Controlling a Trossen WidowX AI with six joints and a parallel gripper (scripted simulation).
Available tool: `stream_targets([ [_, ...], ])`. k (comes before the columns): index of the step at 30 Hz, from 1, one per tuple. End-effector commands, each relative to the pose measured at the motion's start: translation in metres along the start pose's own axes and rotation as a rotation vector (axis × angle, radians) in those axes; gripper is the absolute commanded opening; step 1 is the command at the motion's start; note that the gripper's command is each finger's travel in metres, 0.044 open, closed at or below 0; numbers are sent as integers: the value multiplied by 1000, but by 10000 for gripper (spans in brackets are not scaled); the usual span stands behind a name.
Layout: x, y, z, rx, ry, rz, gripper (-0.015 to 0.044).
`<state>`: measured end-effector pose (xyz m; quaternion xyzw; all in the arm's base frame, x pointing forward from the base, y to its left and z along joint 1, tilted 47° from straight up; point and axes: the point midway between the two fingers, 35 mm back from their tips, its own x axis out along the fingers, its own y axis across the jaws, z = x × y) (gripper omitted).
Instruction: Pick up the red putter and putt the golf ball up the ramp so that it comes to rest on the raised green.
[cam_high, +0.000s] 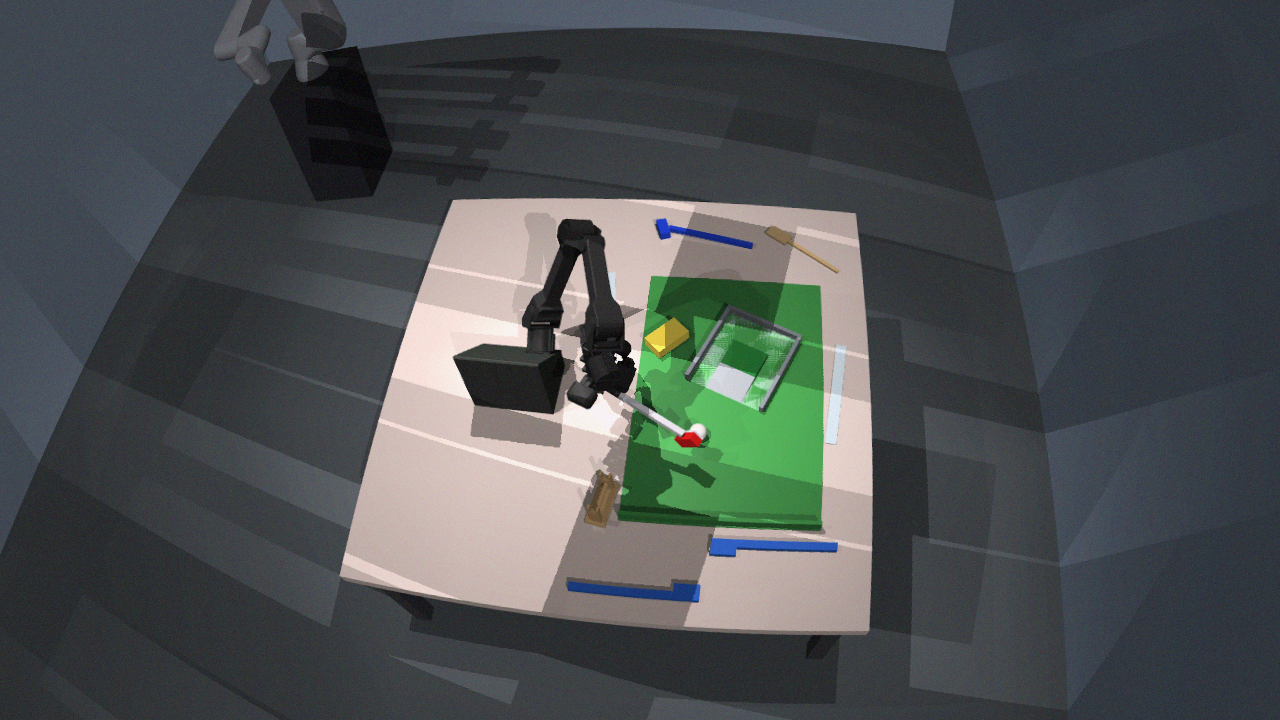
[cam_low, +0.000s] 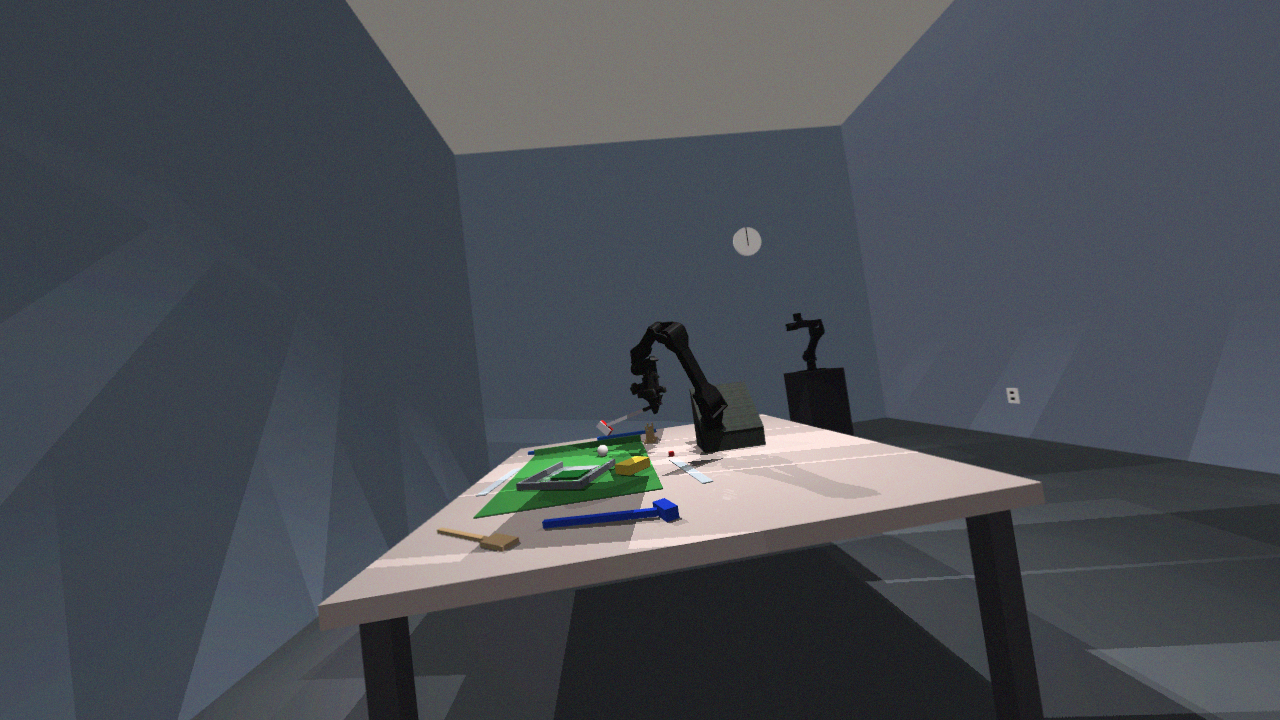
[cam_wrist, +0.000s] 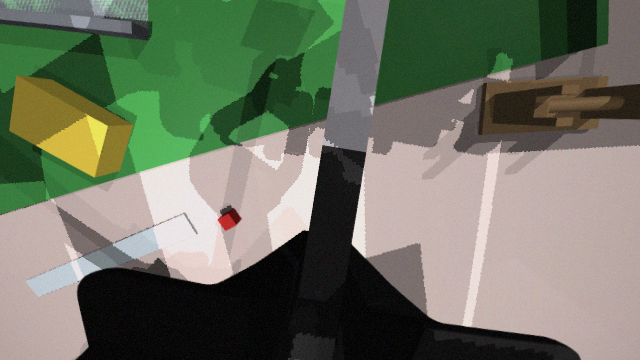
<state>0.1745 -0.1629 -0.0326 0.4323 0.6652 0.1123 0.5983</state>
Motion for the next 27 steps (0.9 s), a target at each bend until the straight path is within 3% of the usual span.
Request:
stream_targets([
  [1,-1,2,-1,-21,-11,7,0],
  [12,38,3,-1,-22,-10,7,0],
  [27,55,3,0,-22,-10,7,0],
])
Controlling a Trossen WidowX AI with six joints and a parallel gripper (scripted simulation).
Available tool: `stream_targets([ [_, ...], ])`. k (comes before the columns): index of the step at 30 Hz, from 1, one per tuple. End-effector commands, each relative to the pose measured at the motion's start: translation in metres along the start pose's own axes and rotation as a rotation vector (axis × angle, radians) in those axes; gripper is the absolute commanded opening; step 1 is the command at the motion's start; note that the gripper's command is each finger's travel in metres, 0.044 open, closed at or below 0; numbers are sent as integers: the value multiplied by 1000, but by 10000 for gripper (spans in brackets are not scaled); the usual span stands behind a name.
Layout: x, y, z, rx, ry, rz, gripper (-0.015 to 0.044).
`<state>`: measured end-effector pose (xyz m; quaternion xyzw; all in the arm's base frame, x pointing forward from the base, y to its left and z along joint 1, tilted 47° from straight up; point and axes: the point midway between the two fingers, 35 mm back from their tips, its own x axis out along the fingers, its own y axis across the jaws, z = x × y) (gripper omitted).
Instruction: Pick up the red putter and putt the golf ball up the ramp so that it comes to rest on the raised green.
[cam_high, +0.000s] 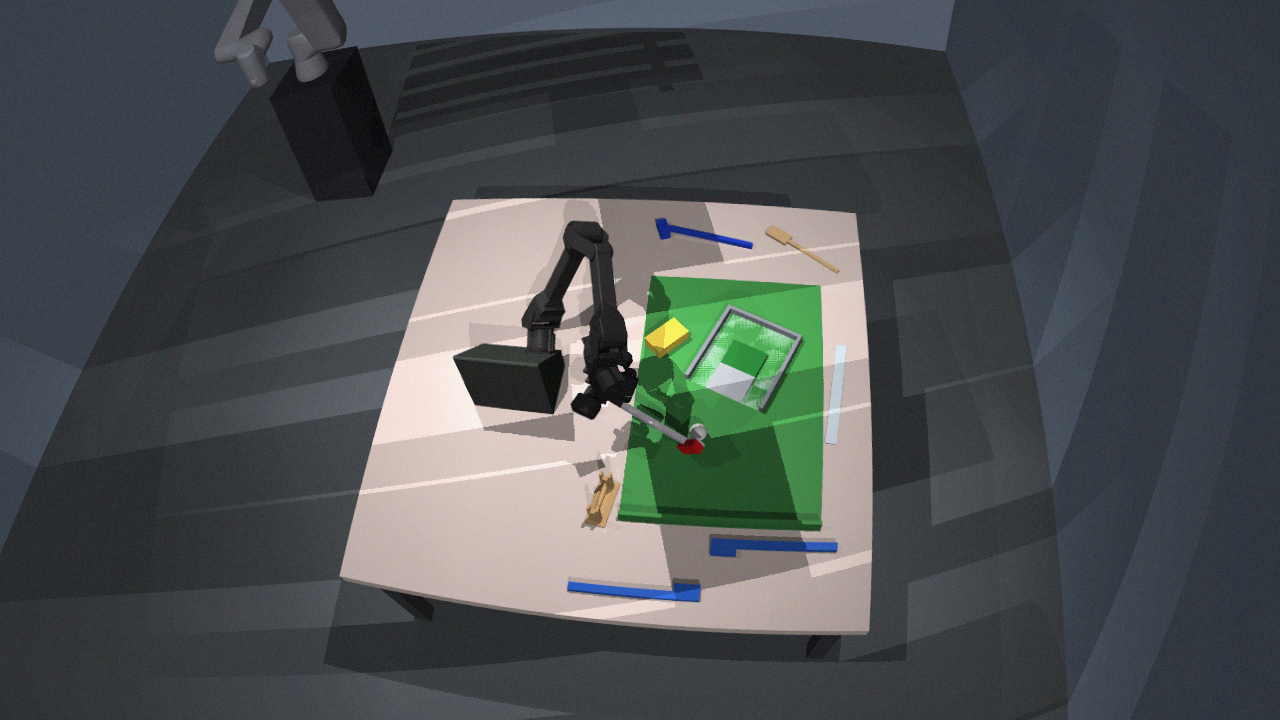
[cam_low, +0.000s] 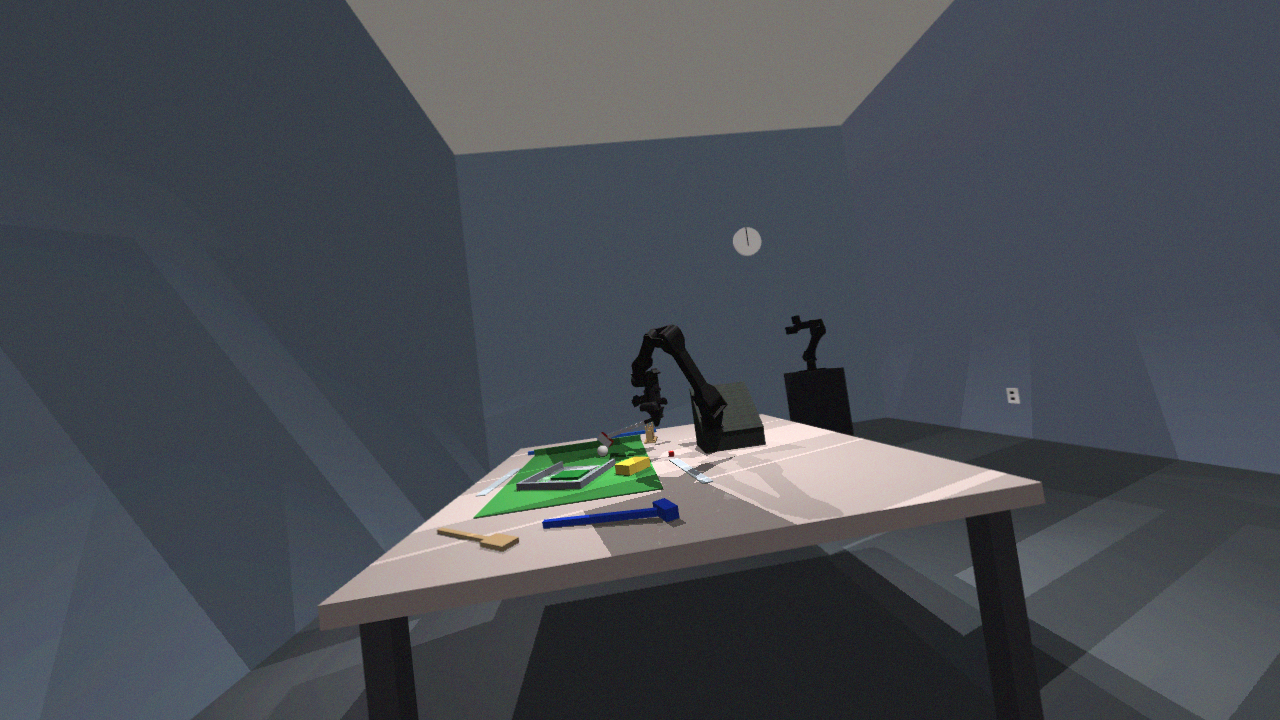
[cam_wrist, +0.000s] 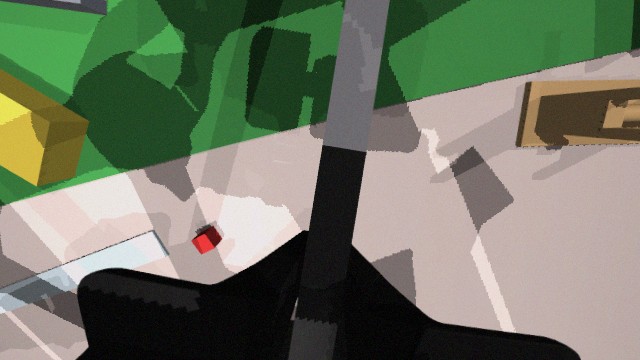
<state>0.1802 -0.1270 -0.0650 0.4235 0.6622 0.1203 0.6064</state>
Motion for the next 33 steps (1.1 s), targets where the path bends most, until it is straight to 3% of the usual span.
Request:
stream_targets([
  [1,8,1,0,7,-5,9,0],
  [21,17,0,-1,0,1,1,0],
  [33,20,-29,-2,7,-5,7,0],
])
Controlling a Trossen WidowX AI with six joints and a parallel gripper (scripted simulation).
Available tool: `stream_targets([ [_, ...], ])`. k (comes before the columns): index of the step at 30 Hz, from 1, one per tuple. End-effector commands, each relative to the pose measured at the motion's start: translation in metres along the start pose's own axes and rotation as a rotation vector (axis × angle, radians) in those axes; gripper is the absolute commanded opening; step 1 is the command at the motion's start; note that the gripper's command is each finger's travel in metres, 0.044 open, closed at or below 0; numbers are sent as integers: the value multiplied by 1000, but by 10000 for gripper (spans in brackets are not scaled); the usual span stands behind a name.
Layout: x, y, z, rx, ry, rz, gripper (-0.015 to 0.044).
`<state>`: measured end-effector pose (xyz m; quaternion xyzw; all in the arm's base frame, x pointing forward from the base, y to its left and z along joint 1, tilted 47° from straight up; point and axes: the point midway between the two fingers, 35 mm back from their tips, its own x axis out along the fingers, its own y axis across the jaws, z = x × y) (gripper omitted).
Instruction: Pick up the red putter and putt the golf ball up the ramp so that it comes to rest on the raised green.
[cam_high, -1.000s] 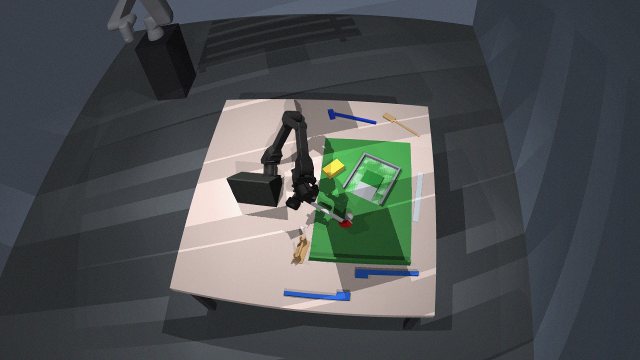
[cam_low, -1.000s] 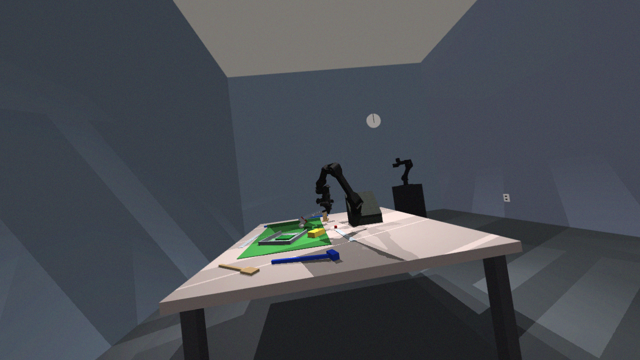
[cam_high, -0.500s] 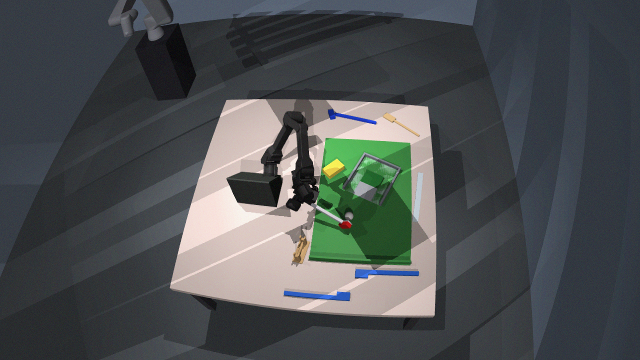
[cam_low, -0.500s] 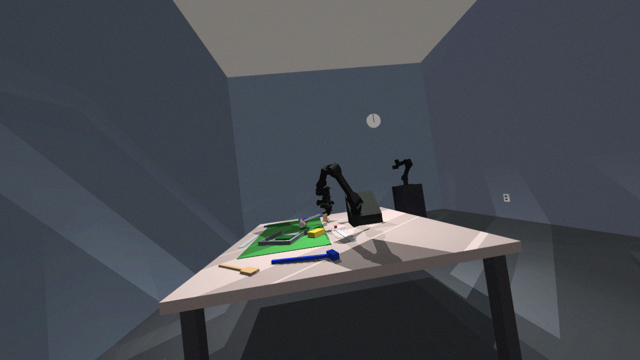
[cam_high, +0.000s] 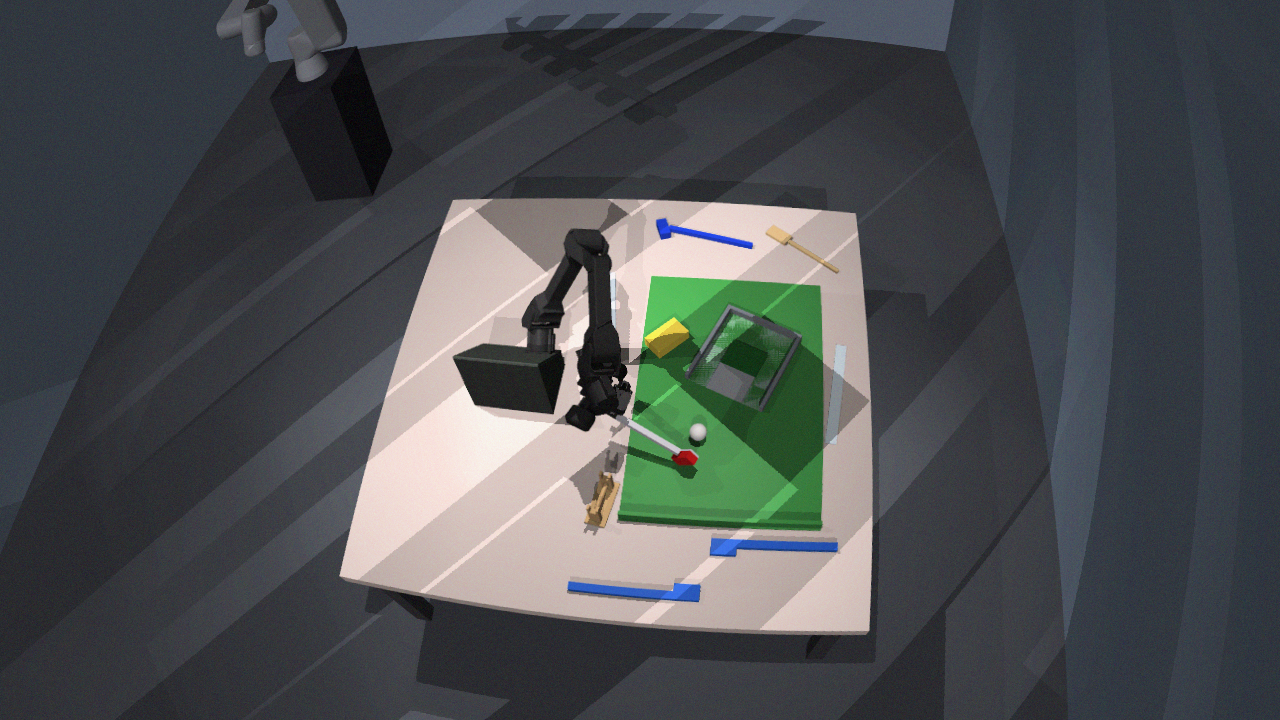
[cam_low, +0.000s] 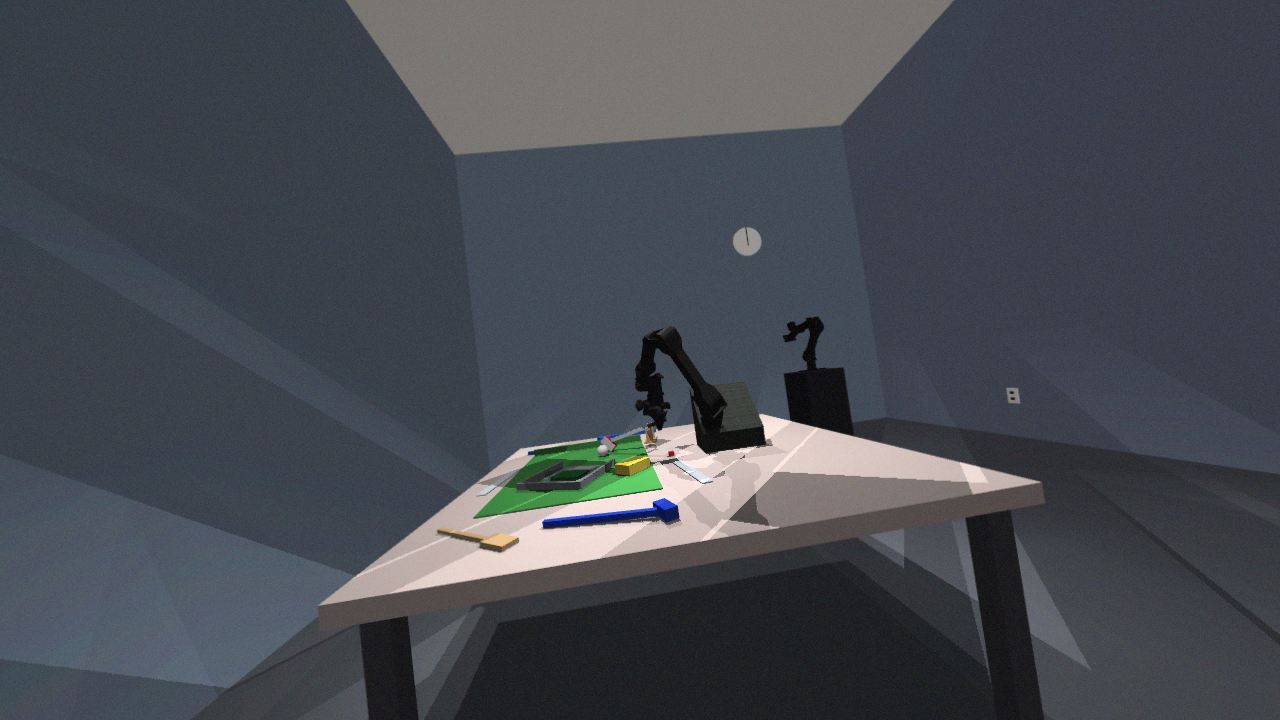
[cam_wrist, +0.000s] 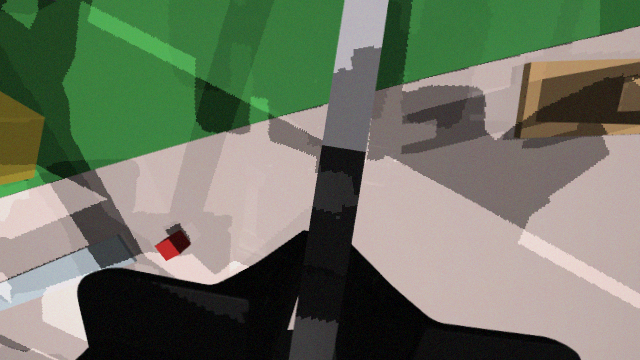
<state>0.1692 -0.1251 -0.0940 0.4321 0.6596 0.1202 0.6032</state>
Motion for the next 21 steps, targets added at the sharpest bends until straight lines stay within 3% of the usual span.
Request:
stream_targets([
  [1,-1,-6,2,-6,-4,-7,0],
  [10,0,-1,1,-2,-1,-2,0],
  [21,0,133,3,-6,-2,1,0],
])
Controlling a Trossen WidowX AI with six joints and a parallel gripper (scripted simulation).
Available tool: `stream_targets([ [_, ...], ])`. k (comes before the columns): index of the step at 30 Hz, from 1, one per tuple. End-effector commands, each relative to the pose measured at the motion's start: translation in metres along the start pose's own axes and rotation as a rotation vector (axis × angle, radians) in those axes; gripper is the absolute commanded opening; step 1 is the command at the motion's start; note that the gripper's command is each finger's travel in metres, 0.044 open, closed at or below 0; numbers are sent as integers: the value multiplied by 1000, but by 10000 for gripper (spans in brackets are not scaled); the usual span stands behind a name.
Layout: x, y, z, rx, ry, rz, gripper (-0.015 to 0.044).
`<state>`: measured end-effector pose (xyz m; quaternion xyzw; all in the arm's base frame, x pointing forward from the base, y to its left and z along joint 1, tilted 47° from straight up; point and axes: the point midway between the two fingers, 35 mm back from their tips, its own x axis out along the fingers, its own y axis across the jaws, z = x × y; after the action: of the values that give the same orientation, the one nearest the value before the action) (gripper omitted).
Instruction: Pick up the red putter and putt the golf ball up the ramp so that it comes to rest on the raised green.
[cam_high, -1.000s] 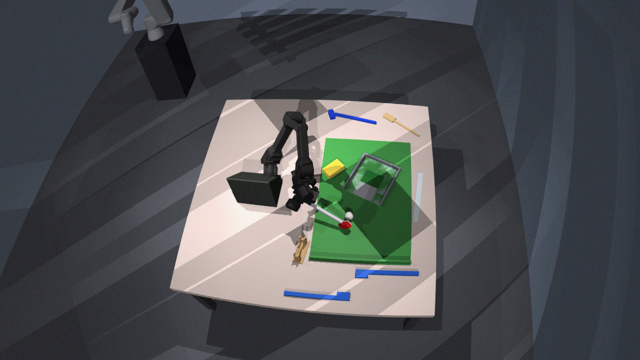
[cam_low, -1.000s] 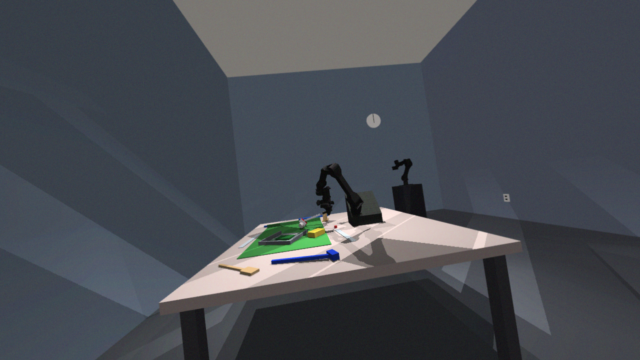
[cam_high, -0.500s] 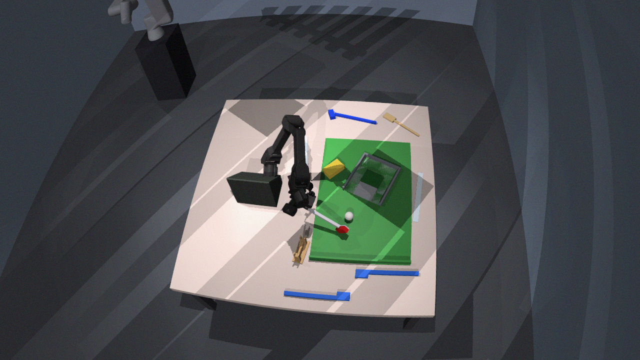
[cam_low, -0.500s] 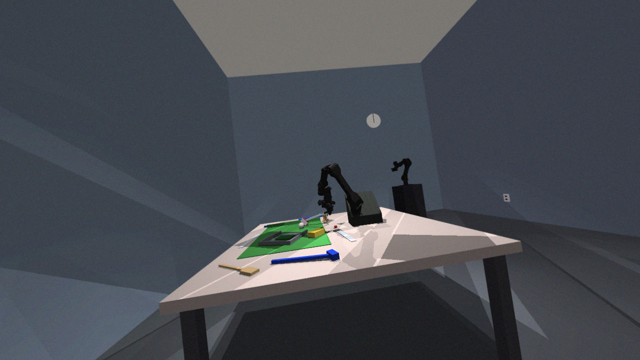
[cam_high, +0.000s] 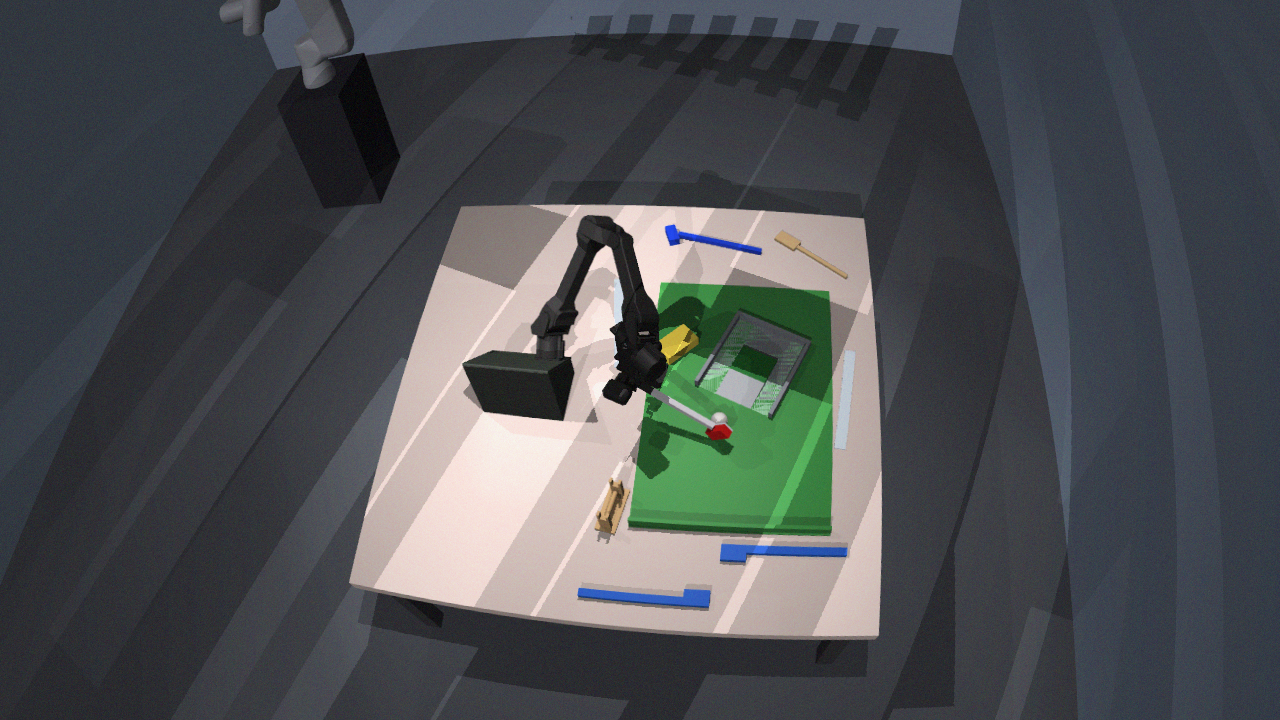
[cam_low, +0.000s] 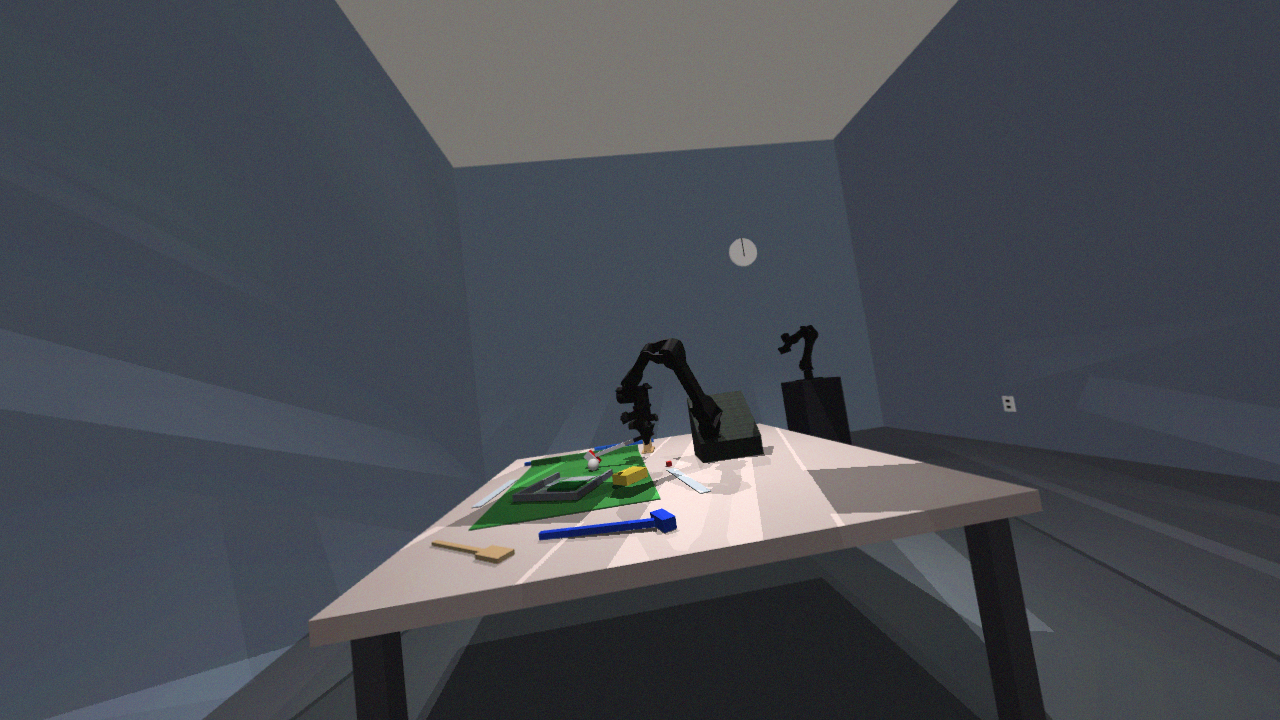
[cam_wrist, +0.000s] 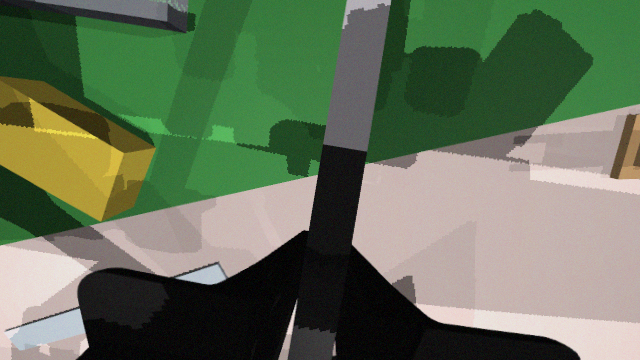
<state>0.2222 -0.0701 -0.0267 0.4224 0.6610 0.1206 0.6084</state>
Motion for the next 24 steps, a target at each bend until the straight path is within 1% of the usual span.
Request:
stream_targets([
  [1,2,32,-7,10,1,16,0],
  [5,1,32,-7,10,1,16,0],
  [8,-7,31,-6,10,0,15,0],
  [18,-57,30,-7,11,1,14,0],
  [22,-58,30,-7,11,1,14,0],
  [23,-50,30,-8,23,9,21,0],
  [24,-50,30,-8,23,9,21,0],
])
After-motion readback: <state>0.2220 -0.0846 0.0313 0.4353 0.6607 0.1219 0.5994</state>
